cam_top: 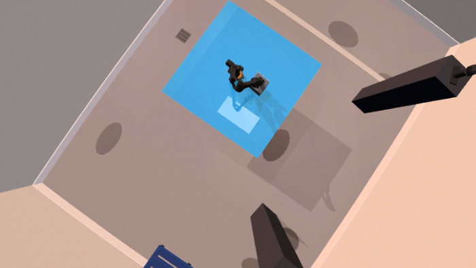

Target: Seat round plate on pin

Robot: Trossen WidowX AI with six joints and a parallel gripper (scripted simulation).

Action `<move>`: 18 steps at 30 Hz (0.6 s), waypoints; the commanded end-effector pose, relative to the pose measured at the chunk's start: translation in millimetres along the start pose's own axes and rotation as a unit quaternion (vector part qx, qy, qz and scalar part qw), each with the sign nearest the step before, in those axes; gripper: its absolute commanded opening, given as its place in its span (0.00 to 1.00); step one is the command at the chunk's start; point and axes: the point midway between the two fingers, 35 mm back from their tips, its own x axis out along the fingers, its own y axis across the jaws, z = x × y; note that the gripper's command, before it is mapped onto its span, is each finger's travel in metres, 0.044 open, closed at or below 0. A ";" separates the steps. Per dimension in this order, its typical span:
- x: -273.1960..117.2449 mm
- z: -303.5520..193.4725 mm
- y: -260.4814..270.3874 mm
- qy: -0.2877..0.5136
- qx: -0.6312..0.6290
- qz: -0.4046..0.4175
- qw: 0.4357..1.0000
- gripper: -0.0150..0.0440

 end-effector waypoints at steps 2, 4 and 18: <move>0.4 6.6 4.1 -0.007 -0.011 0.003 1.000 0.25; 0.4 6.9 4.2 -0.007 -0.011 0.003 1.000 0.25; -0.1 14.0 6.1 -0.007 -0.011 0.003 1.000 0.25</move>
